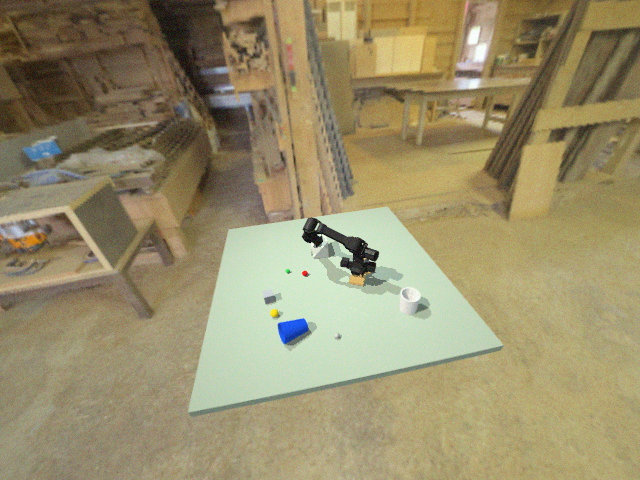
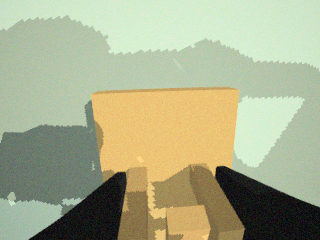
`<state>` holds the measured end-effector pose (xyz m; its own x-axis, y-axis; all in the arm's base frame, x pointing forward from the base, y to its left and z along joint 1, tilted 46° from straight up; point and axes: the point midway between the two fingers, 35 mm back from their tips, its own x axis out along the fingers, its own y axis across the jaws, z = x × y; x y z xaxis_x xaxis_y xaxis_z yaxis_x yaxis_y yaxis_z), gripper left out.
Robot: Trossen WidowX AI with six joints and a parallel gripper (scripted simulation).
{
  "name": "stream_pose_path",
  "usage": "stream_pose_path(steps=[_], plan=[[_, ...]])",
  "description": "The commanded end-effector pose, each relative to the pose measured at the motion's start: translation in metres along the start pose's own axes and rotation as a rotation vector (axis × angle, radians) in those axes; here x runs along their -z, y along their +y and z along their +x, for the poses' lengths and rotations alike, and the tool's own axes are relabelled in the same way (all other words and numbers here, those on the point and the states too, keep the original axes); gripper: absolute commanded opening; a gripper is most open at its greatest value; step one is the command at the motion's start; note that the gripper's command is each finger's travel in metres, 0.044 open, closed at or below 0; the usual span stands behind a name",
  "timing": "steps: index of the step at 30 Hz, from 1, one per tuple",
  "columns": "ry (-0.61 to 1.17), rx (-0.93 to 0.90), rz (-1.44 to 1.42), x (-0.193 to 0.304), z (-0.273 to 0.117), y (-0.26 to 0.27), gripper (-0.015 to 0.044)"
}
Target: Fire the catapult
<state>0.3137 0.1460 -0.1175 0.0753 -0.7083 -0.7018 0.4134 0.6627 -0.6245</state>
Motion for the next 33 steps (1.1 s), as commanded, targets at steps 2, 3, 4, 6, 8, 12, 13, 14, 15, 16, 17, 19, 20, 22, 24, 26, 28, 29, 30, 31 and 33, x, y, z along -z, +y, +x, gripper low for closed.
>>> stream_pose_path(steps=[2, 3, 4, 6, 8, 12, 13, 14, 15, 16, 17, 19, 20, 22, 24, 26, 28, 29, 30, 31, 33], plan=[[-0.002, -0.001, 0.0, 0.0, -0.001, 0.0, 0.0], [-0.002, -0.001, 0.0, 0.0, -0.001, 0.0, 0.0], [-0.002, -0.001, 0.0, 0.0, -0.001, 0.0, 0.0026], [-0.002, -0.001, 0.0, 0.0, -0.001, 0.0, 0.0079], [-0.002, -0.001, 0.0, 0.0, -0.001, 0.0, 0.0131], [-0.002, -0.001, 0.0, 0.0, -0.001, 0.0, 0.0236], [-0.002, -0.001, 0.0, 0.0, -0.001, 0.0, 0.0262], [-0.002, -0.001, 0.0, 0.0, -0.001, 0.0, 0.0289], [-0.002, -0.001, 0.0, 0.0, -0.001, 0.0, 0.0315], [-0.002, -0.001, 0.0, 0.0, -0.001, 0.0, 0.0341], [-0.002, -0.001, 0.0, 0.0, -0.001, 0.0, 0.0367], [-0.001, -0.002, -0.001, 0.0, -0.01, 0.002, 0.042], [-0.001, -0.003, -0.001, -0.001, -0.021, 0.003, 0.044], [0.001, -0.004, -0.002, -0.001, -0.05, 0.004, 0.044], [0.002, -0.003, -0.002, 0.0, -0.08, 0.002, 0.044], [0.002, -0.002, -0.002, 0.001, -0.098, 0.0, 0.044], [0.002, -0.002, -0.002, 0.001, -0.101, 0.0, 0.044], [0.002, -0.002, -0.002, 0.001, -0.101, 0.0, 0.044], [-0.006, -0.008, -0.006, 0.0, -0.086, 0.003, 0.044], [-0.006, -0.008, -0.006, 0.0, -0.086, 0.003, 0.044], [-0.006, -0.008, -0.006, 0.0, -0.086, 0.003, 0.044]])
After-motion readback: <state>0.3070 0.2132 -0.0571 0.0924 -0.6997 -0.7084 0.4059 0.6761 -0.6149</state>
